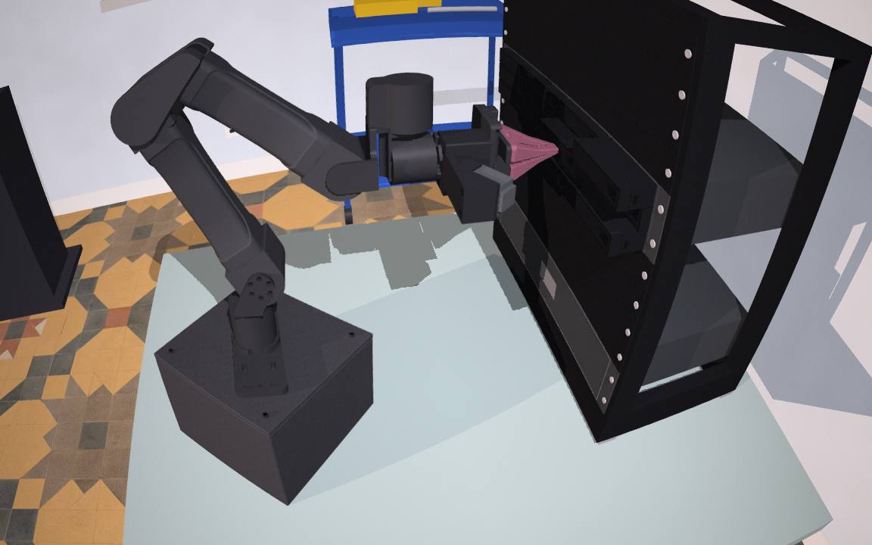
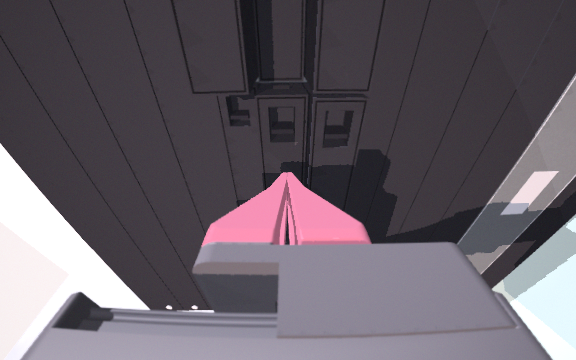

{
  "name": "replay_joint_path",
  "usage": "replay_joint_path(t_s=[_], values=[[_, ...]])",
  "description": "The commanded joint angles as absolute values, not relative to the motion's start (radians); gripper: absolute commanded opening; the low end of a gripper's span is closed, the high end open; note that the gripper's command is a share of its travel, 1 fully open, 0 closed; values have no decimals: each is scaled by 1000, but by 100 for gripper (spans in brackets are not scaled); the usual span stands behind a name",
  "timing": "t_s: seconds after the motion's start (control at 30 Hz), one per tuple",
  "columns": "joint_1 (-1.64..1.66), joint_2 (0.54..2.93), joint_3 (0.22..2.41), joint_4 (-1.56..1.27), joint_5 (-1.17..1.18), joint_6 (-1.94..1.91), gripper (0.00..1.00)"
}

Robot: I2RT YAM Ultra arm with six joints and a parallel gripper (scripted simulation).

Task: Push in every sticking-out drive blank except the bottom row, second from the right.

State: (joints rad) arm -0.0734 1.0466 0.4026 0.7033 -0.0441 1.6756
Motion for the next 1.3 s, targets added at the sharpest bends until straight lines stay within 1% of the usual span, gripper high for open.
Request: replay_joint_path(t_s=[0.0,1.27], values=[[-59,1071,448,727,-44,1662,0],[-54,1115,483,737,-41,1662,0]])
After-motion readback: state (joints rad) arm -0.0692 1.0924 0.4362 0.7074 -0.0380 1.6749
